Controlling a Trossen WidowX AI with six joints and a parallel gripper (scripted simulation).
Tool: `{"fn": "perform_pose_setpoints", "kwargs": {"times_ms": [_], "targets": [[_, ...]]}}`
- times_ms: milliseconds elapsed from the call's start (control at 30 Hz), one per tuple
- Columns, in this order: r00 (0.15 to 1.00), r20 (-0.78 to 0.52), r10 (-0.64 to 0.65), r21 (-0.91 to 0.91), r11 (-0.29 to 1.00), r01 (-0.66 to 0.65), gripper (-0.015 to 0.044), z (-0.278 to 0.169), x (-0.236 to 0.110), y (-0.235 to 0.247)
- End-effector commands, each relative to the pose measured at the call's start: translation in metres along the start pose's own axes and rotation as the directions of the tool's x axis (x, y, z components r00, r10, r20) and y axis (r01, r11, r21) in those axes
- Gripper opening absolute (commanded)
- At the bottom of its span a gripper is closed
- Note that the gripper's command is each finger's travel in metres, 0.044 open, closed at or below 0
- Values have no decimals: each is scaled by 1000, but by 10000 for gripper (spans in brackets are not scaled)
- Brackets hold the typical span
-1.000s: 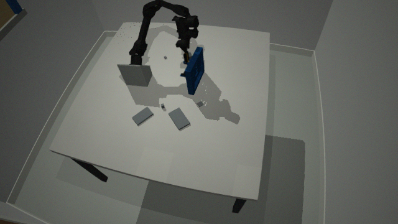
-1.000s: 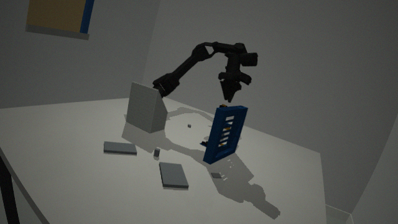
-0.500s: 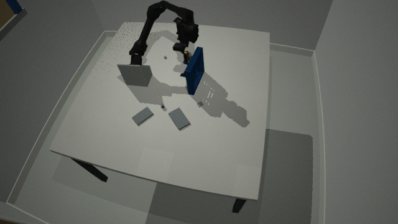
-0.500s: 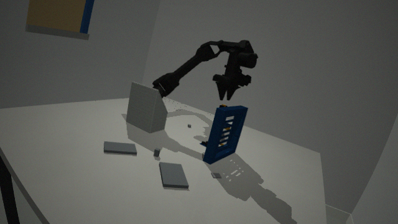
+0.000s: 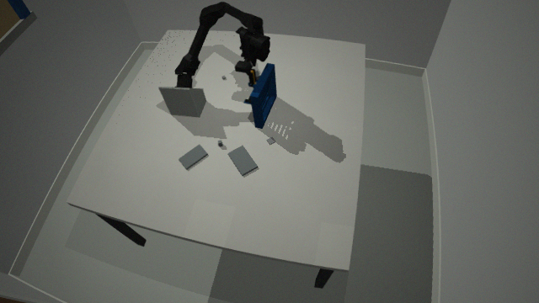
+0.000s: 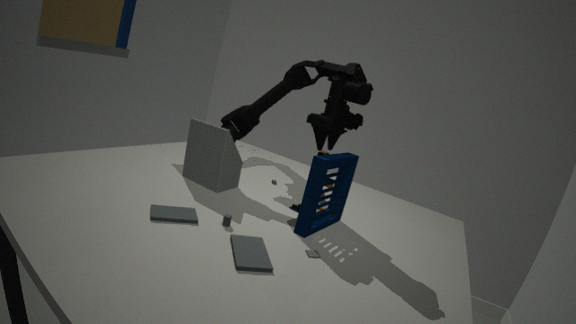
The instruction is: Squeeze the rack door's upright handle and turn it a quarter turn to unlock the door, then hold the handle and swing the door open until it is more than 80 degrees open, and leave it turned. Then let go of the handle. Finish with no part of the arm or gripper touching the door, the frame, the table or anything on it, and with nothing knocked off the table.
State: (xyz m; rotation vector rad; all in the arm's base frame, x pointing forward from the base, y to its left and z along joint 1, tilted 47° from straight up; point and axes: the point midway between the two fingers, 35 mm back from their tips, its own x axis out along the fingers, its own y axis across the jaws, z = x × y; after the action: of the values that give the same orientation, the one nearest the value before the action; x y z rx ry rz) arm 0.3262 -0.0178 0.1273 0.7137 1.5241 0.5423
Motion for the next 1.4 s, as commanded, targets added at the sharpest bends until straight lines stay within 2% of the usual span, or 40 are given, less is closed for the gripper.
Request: {"fn": "perform_pose_setpoints", "kwargs": {"times_ms": [0, 1000, 1233, 1367], "targets": [[1000, 1, 4, 1, 1000, -4, 296, 0, 8, 1], [1000, 1, 8, 0, 1000, -8, 296, -2, 54, 2], [1000, 1, 8, 0, 1000, -8, 113, -2, 54, 2], [1000, 1, 8, 0, 1000, -8, 86, -2, 54, 2]]}}
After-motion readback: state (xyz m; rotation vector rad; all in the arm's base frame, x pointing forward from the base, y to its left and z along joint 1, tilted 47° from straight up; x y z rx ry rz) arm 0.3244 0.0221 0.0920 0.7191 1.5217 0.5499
